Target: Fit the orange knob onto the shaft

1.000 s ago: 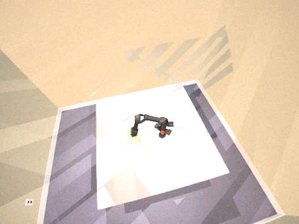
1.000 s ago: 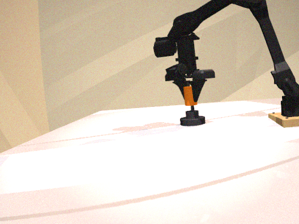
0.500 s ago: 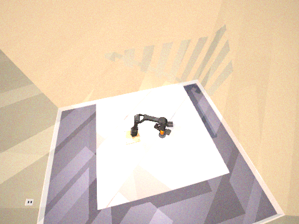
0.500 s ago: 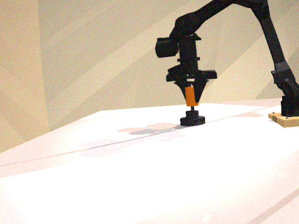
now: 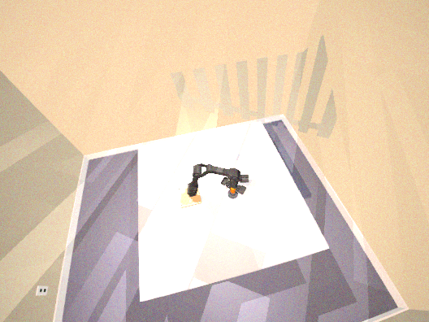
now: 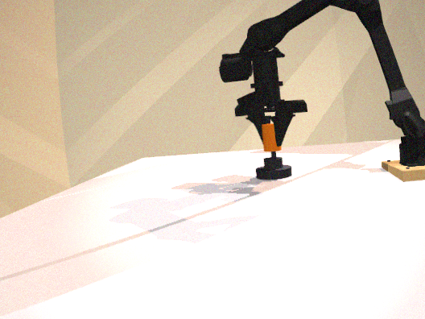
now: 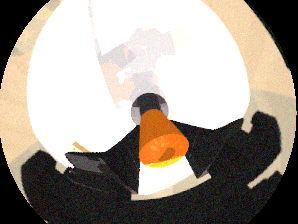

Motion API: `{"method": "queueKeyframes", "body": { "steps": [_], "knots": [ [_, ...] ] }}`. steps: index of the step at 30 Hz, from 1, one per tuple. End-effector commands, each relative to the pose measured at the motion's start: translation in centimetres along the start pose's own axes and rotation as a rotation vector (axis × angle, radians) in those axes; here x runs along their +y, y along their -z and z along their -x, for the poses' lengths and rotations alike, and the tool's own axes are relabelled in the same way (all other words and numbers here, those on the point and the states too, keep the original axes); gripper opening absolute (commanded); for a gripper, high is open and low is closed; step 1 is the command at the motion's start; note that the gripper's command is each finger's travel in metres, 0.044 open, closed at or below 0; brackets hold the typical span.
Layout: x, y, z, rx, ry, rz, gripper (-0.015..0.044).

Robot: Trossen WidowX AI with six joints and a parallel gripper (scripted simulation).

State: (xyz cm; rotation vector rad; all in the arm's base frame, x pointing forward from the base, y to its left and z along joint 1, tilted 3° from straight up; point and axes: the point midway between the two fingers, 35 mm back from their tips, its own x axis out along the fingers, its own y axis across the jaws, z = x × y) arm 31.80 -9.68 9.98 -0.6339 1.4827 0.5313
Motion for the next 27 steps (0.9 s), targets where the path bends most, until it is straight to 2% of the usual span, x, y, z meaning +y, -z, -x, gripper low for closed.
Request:
{"method": "queueKeyframes", "body": {
  "steps": [1,10,27],
  "knots": [
    [-0.11,-0.06,0.37,0.000,0.001,0.004,0.0000],
    [0.01,0.05,0.36,0.001,0.001,0.213,0.0000],
    [-0.03,0.00,-0.08,0.001,0.001,0.213,0.0000]
  ]
}}
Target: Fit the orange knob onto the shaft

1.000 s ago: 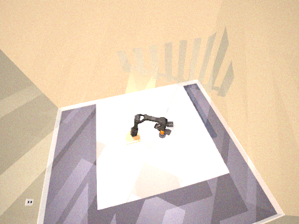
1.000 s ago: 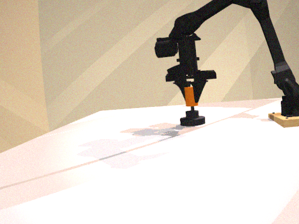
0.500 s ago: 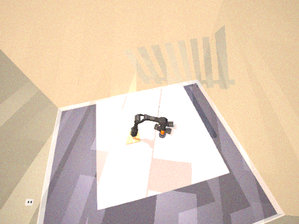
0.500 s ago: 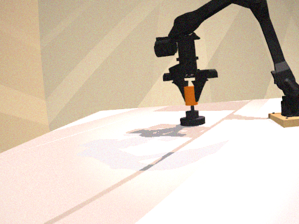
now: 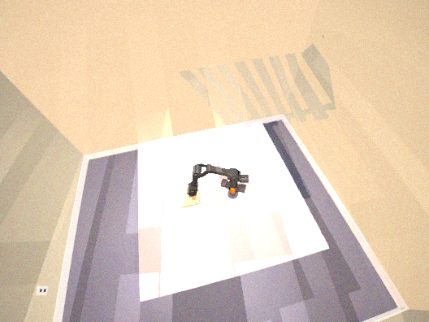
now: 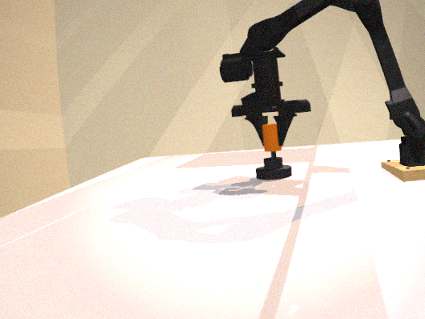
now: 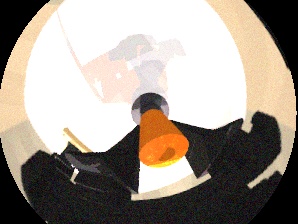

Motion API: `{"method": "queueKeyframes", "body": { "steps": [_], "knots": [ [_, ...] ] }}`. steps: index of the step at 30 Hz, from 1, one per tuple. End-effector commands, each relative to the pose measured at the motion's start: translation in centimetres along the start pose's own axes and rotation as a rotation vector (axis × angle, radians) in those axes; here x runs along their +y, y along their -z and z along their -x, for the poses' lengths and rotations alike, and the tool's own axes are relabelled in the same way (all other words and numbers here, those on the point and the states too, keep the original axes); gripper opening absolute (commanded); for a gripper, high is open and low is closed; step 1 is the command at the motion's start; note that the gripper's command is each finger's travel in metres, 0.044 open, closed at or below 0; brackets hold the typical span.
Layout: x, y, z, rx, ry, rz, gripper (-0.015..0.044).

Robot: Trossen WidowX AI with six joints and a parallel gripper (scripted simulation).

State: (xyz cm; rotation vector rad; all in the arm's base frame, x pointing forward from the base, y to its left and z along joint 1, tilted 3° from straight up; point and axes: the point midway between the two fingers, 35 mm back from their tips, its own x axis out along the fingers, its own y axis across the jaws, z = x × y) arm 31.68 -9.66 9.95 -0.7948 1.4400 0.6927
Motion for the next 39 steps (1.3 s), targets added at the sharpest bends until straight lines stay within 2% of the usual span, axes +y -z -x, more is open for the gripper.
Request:
{"method": "queueKeyframes", "body": {
  "steps": [1,15,22,39],
  "knots": [
    [-0.15,-0.04,-0.06,0.000,0.003,0.005,0.0000],
    [-0.35,-0.10,0.46,0.000,0.004,0.014,0.0000],
    [-0.22,-0.05,0.36,0.000,0.003,0.215,0.0000],
    [-0.18,-0.04,-0.08,0.000,0.003,0.215,0.0000]
  ]
}}
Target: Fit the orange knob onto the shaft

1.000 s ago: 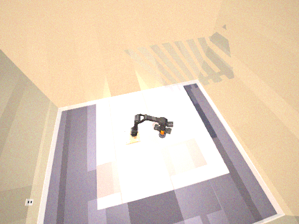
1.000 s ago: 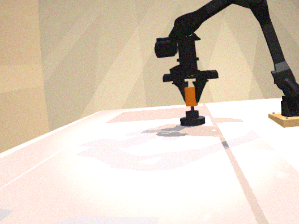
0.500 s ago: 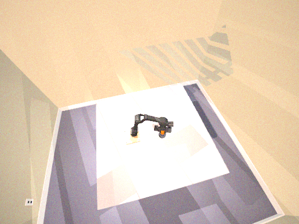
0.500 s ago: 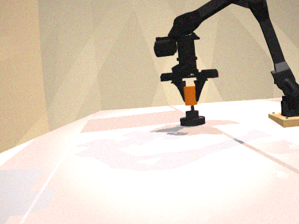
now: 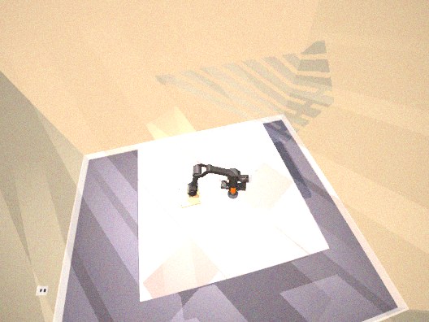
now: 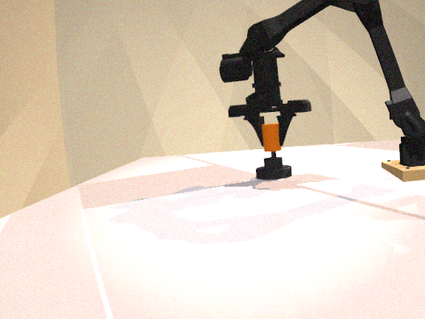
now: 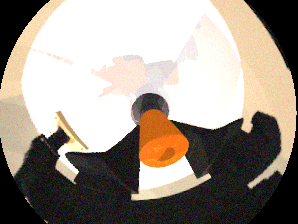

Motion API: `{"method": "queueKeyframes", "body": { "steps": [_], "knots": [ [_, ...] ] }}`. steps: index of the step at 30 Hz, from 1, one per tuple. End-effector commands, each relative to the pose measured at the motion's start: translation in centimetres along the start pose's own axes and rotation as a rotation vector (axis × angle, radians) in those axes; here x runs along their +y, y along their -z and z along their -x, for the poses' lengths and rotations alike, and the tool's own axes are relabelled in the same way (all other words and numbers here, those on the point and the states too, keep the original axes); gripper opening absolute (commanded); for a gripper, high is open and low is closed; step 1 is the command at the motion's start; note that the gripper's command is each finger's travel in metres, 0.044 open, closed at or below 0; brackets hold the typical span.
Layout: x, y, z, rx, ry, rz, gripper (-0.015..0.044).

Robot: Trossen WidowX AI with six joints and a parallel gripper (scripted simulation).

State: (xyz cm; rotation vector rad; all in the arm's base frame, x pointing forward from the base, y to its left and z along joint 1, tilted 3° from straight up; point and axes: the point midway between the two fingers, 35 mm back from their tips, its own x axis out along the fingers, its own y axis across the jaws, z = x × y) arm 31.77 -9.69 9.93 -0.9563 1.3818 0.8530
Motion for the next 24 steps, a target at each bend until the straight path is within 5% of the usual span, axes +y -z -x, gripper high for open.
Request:
{"method": "queueKeyframes", "body": {
  "steps": [1,24],
  "knots": [
    [-0.10,0.00,-0.06,0.001,0.003,0.005,0.0000],
    [-0.23,-0.01,0.45,0.001,0.003,0.204,0.0000]
  ]
}}
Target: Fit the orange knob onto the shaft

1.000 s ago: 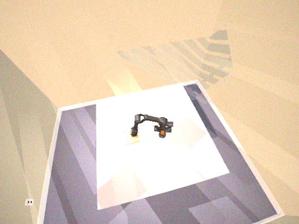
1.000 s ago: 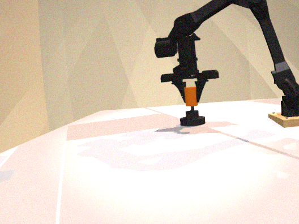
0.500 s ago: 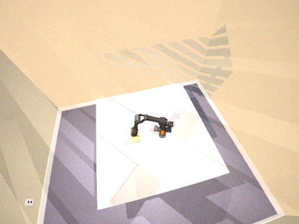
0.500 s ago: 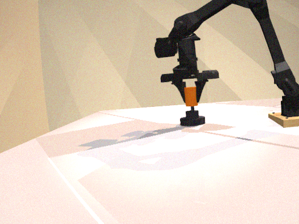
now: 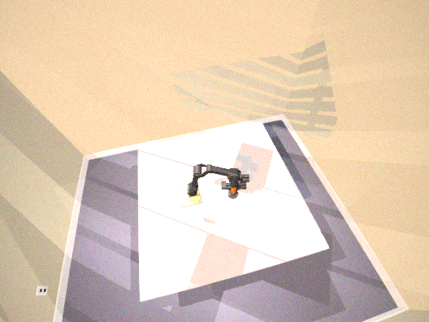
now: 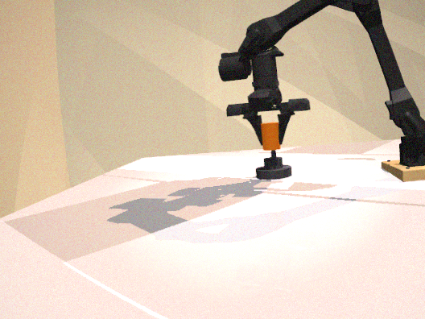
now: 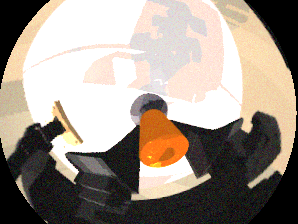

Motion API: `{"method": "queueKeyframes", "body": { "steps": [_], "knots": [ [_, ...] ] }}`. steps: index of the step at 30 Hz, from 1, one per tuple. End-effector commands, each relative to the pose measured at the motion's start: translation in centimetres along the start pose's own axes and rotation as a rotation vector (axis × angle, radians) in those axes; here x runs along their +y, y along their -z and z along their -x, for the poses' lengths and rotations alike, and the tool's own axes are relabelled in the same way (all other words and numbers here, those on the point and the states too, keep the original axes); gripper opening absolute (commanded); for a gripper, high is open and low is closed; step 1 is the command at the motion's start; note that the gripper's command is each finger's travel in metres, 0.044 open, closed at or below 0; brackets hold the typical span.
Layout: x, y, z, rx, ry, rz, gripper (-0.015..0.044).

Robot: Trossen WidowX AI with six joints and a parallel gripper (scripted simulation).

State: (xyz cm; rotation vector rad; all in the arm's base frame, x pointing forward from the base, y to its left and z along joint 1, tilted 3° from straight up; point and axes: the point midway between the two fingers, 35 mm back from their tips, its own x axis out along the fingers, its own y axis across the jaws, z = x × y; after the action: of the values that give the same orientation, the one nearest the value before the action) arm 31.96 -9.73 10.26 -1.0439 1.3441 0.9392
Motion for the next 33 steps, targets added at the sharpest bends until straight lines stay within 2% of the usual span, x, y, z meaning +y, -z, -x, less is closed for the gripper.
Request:
{"method": "queueKeyframes", "body": {
  "steps": [1,33],
  "knots": [
    [0.02,0.03,0.07,0.001,0.002,0.101,0.0000],
    [-0.10,0.01,-0.08,0.001,0.002,0.101,0.0000]
  ]
}}
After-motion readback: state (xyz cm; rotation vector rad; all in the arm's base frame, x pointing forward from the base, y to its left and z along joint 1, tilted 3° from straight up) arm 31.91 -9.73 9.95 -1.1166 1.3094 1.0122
